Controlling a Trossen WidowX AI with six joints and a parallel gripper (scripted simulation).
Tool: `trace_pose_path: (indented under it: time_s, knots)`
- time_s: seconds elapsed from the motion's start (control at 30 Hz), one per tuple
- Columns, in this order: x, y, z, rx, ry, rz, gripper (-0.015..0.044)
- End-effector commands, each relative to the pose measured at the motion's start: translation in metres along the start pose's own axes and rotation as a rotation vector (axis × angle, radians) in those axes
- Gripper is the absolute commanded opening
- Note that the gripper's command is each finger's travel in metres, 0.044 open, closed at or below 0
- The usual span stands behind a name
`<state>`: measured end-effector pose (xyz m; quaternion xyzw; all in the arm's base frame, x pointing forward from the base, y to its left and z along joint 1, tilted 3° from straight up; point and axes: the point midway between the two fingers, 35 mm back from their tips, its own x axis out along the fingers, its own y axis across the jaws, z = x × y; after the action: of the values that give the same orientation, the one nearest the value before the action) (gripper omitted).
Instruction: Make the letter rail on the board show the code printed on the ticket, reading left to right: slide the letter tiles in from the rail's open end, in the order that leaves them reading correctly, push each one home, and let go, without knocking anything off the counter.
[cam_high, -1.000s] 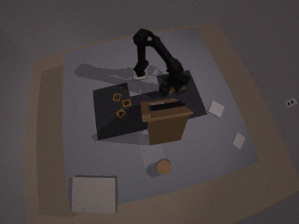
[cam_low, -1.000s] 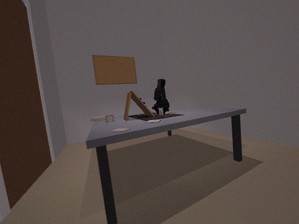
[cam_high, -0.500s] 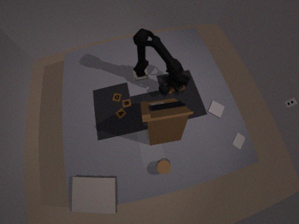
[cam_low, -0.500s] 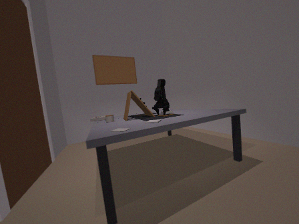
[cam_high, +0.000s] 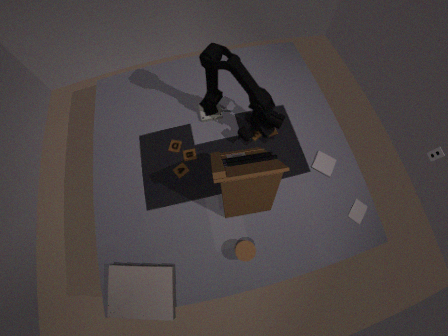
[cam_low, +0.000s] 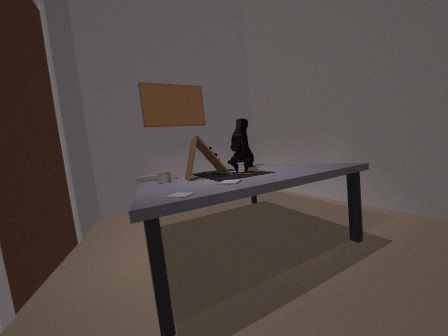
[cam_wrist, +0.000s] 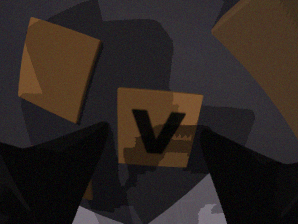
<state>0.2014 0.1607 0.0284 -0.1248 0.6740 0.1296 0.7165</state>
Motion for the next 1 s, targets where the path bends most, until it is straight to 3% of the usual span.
trace_pose_path:
  time_s: [0.0, 0.6, 0.9, 0.97]
  knots:
    - [0.0005, -0.0008, 0.0000, -0.001, -0.002, -0.004, 0.0340]
    - [0.0010, 0.0003, 0.0000, -0.001, -0.002, -0.004, 0.0233]
    - [-0.0045, 0.0006, -0.0019, -0.001, -0.001, -0.004, 0.0000]
    - [-0.0052, 0.0006, -0.0024, -0.001, -0.001, -0.004, 0.0000]
